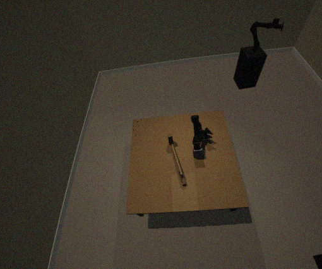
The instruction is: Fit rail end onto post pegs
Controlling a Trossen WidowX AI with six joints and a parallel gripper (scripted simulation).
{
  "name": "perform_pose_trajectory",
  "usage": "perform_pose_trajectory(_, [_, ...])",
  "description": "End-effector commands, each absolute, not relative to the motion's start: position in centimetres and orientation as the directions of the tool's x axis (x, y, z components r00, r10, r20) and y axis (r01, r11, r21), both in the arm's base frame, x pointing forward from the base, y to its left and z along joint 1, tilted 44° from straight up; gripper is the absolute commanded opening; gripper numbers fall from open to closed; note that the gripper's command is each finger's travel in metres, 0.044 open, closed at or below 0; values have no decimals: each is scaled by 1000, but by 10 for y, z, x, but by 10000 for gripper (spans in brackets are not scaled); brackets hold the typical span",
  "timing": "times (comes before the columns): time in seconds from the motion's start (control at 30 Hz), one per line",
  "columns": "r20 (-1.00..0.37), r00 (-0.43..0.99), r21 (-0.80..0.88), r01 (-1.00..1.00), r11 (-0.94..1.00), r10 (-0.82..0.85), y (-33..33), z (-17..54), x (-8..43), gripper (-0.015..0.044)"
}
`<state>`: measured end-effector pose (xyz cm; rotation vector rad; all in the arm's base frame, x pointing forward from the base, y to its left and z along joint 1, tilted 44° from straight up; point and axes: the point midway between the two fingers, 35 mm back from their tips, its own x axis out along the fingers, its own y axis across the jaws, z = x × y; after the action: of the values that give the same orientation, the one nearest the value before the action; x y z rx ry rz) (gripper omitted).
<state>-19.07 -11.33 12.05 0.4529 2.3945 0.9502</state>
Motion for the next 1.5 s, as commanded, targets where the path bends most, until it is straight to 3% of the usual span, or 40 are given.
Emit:
perform_pose_trajectory(0.0, [-343,-808,705,115,700,478,-113,120,-191,426])
perform_pose_trajectory(0.3, [-436,-791,498,185,847,429,-126,117,-181,440])
perform_pose_trajectory(0.63, [-625,-761,-13,229,973,171,-191,123,-147,440])
perform_pose_trajectory(1.03, [-766,-600,-472,283,835,-230,-268,148,-67,440])
perform_pose_trajectory(1.47, [-757,-315,-653,414,634,-573,-312,183,54,440])
